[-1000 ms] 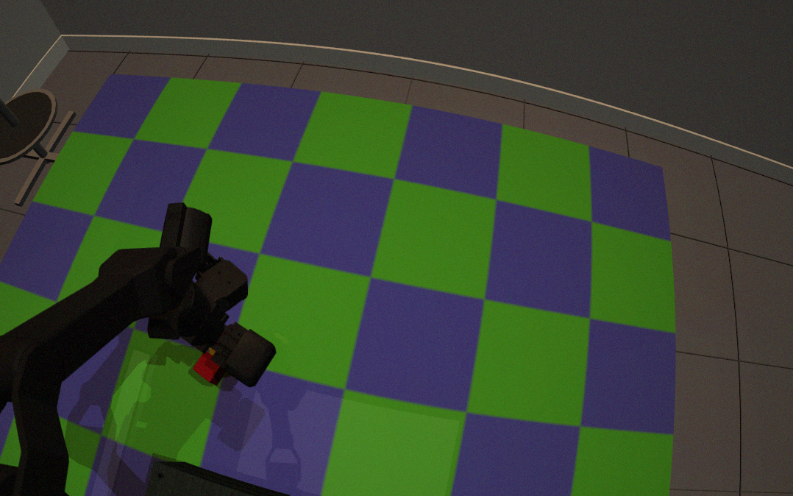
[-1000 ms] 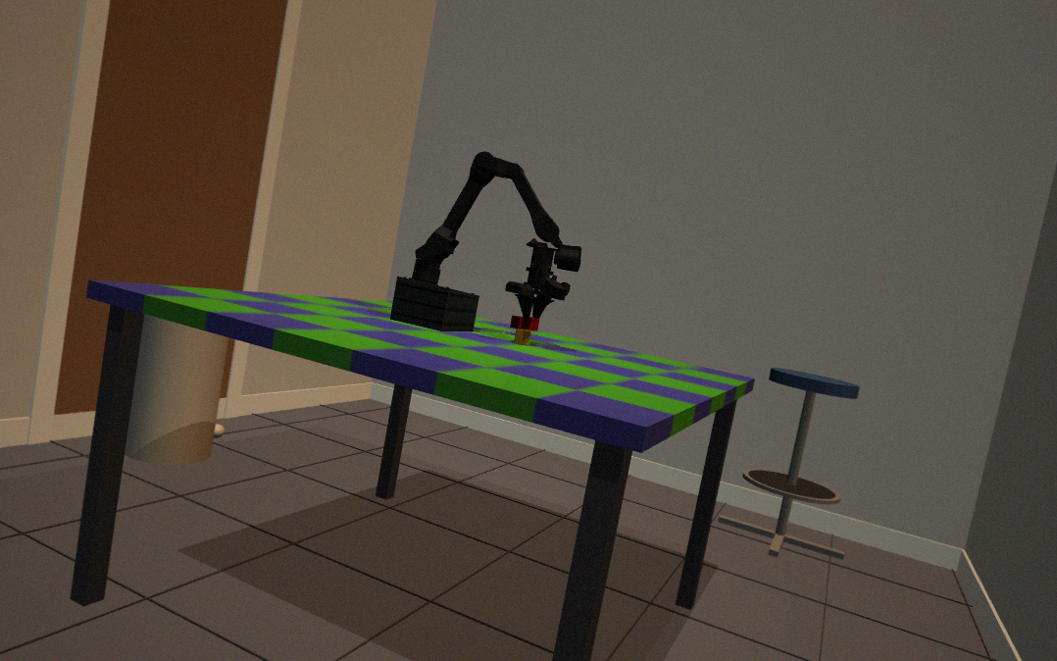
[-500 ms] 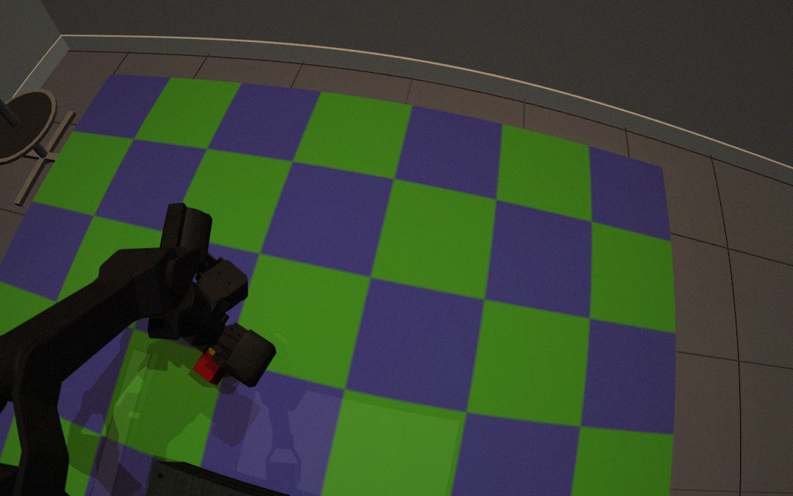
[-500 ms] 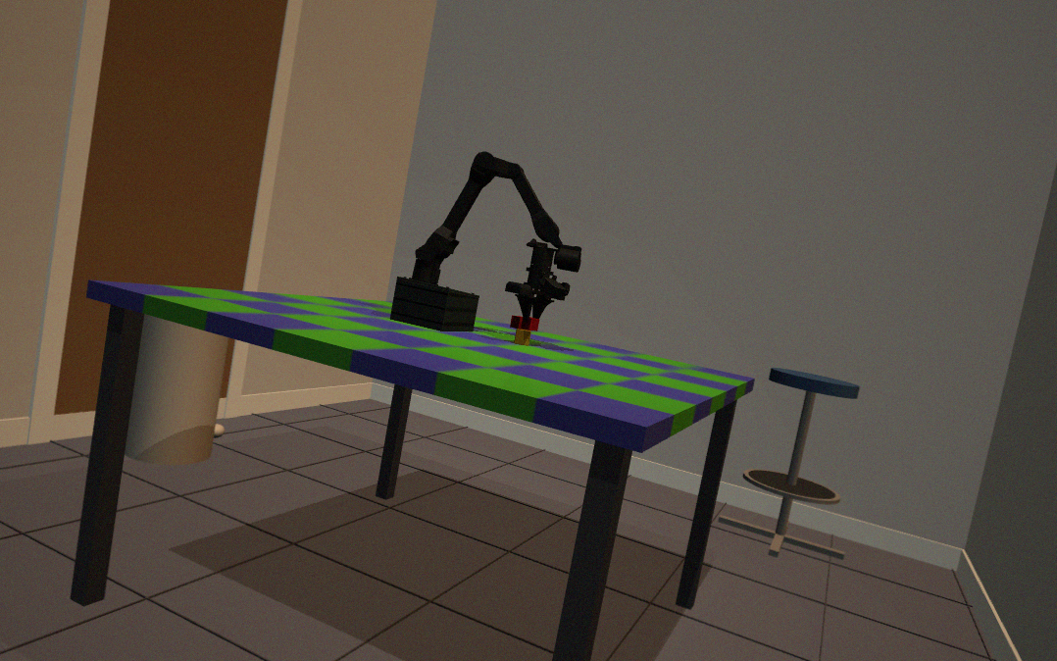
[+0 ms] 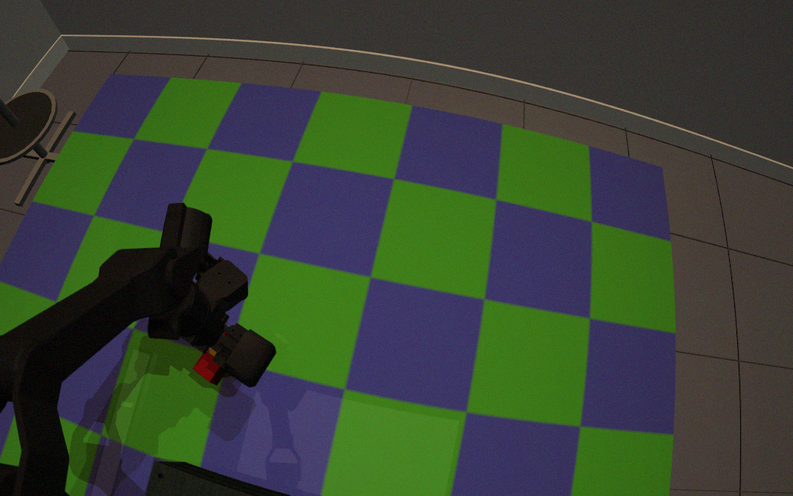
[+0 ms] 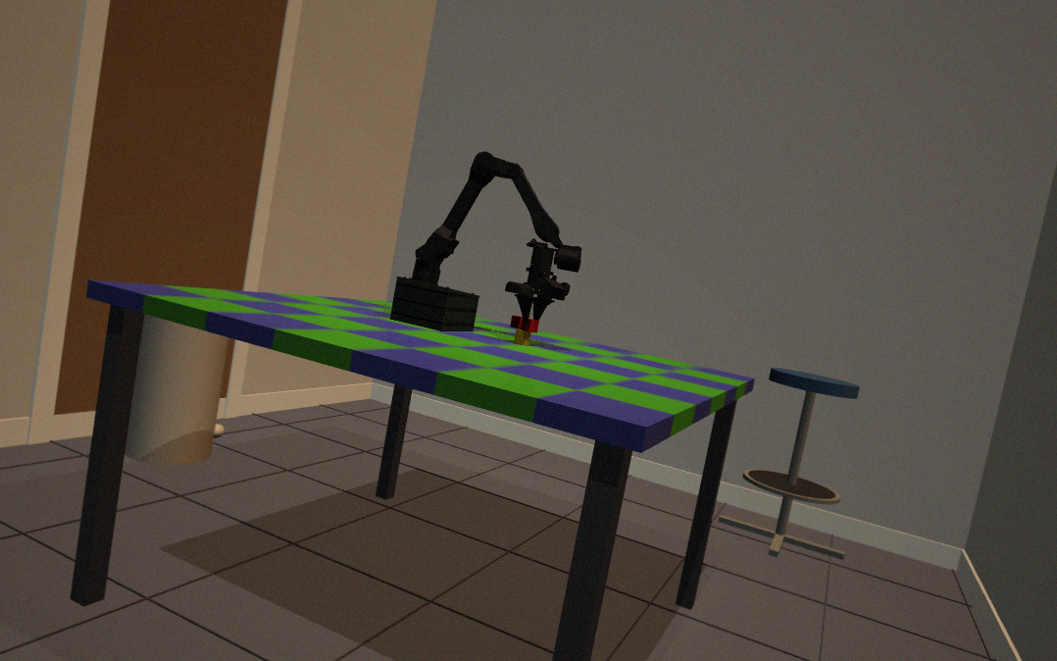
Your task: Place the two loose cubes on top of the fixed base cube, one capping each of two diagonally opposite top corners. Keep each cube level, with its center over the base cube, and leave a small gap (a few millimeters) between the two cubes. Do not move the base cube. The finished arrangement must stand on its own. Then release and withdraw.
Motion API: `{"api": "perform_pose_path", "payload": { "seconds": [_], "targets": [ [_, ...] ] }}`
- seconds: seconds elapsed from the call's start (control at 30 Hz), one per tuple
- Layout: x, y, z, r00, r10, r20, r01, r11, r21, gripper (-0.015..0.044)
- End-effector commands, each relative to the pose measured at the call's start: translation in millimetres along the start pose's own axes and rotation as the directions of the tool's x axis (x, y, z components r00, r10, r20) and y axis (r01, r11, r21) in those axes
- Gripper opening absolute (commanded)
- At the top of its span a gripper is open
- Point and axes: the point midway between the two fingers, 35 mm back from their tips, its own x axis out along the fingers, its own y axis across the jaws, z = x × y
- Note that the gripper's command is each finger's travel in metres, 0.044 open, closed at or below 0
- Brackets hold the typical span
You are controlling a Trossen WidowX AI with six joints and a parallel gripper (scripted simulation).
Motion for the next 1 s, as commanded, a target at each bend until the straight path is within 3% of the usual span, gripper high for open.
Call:
{"api": "perform_pose_path", "payload": {
  "seconds": [0.0, 0.97],
  "targets": [
    [1.7, -0.5, -0.4, 1.000, -0.004, -0.002, 0.004, 1.000, 0.004, 0.0205],
    [-30.9, 0.2, 0.2, 1.000, 0.000, 0.000, 0.000, 1.000, 0.000, 0.0205]
  ]
}}
